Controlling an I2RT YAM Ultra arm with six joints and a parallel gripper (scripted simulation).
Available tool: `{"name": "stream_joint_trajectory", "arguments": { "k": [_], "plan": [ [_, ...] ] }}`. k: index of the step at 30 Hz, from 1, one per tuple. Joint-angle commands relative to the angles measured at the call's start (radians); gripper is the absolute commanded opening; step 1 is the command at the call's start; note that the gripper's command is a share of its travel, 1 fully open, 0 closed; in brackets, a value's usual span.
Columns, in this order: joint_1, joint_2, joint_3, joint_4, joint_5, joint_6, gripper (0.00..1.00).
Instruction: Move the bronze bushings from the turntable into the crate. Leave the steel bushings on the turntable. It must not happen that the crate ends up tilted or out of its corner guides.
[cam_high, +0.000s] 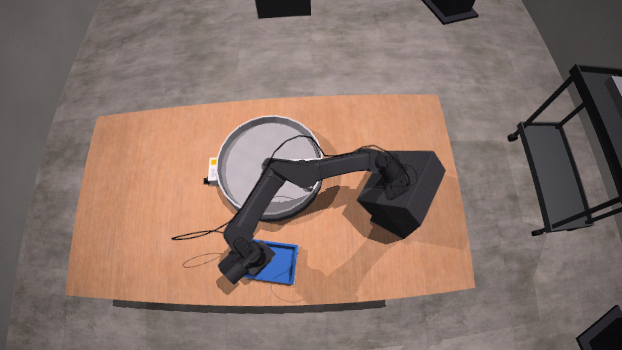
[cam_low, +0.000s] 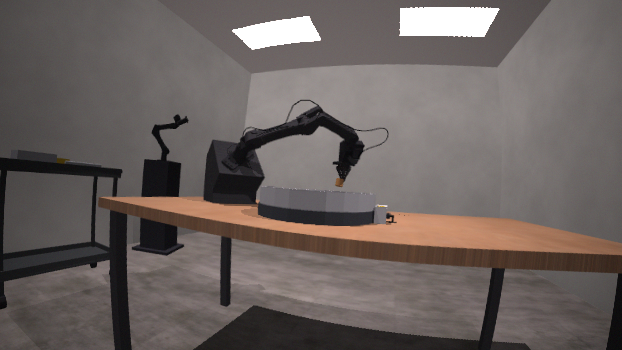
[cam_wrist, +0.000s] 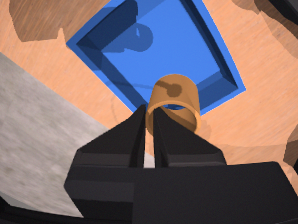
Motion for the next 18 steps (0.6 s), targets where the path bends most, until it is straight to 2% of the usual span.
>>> {"name": "stream_joint_trajectory", "arguments": {
  "k": [1, 7, 9, 11, 18],
  "plan": [
    [0.04, -0.034, 0.023, -0.016, 0.012, -0.006, 0.0],
    [0.023, -0.031, -0.046, 0.052, 0.003, -0.029, 0.0],
    [-0.011, -0.03, -0.073, 0.091, -0.006, -0.047, 0.0],
    [-0.011, -0.03, -0.073, 0.091, -0.006, -0.047, 0.0],
    [-0.044, -0.022, -0.163, 0.237, -0.02, -0.117, 0.0]
  ]
}}
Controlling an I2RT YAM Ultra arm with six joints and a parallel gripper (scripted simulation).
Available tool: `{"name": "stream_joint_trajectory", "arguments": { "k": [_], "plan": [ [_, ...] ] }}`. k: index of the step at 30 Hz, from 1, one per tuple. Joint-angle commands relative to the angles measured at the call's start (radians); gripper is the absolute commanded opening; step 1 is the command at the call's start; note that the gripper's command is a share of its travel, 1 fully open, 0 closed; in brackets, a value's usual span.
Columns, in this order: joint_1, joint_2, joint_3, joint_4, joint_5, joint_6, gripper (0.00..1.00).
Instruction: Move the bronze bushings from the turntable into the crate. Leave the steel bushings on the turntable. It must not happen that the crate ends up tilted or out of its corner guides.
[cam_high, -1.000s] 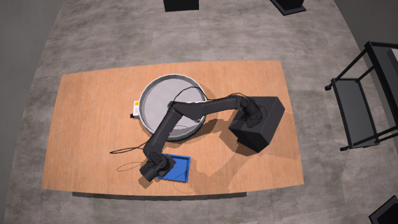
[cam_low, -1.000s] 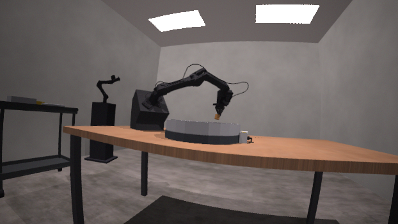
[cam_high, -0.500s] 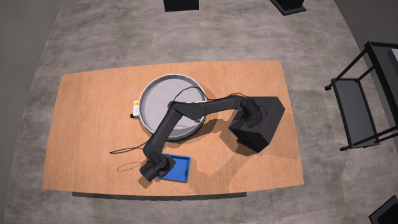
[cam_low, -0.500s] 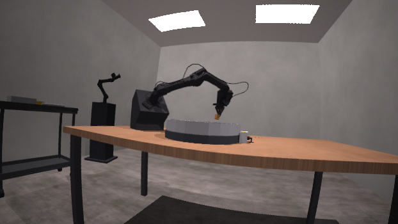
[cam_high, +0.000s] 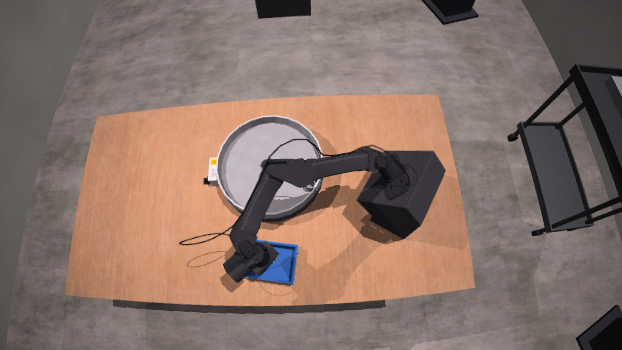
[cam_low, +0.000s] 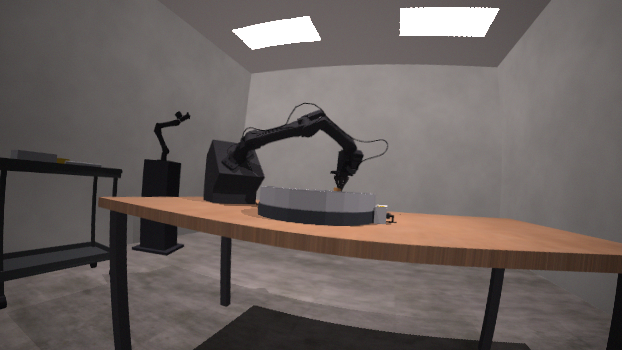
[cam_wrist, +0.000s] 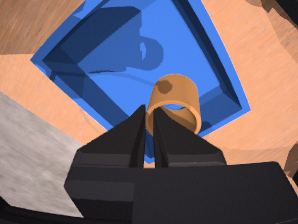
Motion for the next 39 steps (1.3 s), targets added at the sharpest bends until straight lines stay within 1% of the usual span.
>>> {"name": "stream_joint_trajectory", "arguments": {
  "k": [1, 4, 6, 11, 39],
  "plan": [
    [0.028, -0.017, -0.034, 0.095, -0.01, -0.045, 0.0],
    [0.025, -0.014, -0.048, 0.113, -0.006, -0.053, 0.0],
    [0.025, -0.022, -0.024, 0.12, -0.004, -0.055, 0.0],
    [0.025, -0.025, -0.024, 0.124, -0.002, -0.057, 0.0],
    [0.024, -0.023, -0.023, 0.118, -0.002, -0.055, 0.0]
  ]
}}
